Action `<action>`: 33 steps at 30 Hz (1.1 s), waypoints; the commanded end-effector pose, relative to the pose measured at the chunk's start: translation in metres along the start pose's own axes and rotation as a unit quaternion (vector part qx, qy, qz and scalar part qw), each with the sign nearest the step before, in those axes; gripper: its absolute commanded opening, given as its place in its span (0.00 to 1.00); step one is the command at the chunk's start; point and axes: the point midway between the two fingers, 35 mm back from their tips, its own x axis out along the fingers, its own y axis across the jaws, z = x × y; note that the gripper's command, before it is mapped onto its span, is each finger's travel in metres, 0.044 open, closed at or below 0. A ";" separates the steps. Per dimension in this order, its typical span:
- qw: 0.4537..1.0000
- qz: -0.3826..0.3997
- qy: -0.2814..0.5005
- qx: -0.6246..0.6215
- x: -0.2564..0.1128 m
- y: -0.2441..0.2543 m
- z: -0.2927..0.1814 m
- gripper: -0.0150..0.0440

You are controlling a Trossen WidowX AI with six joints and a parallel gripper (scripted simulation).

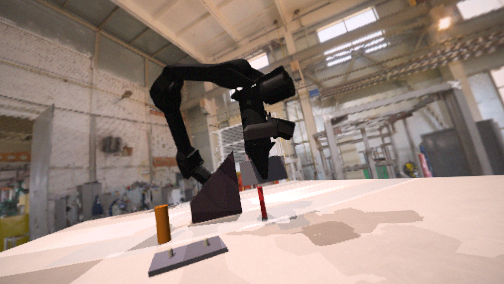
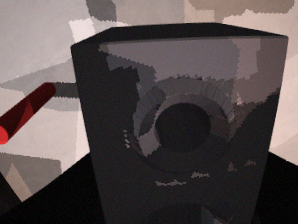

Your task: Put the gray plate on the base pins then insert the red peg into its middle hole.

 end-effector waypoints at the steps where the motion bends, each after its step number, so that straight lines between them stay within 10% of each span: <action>1: 1.000 -0.003 -0.005 0.005 -0.016 0.000 0.000 0.25; 33: 0.998 -0.002 -0.012 -0.069 -0.007 -0.032 -0.056 0.25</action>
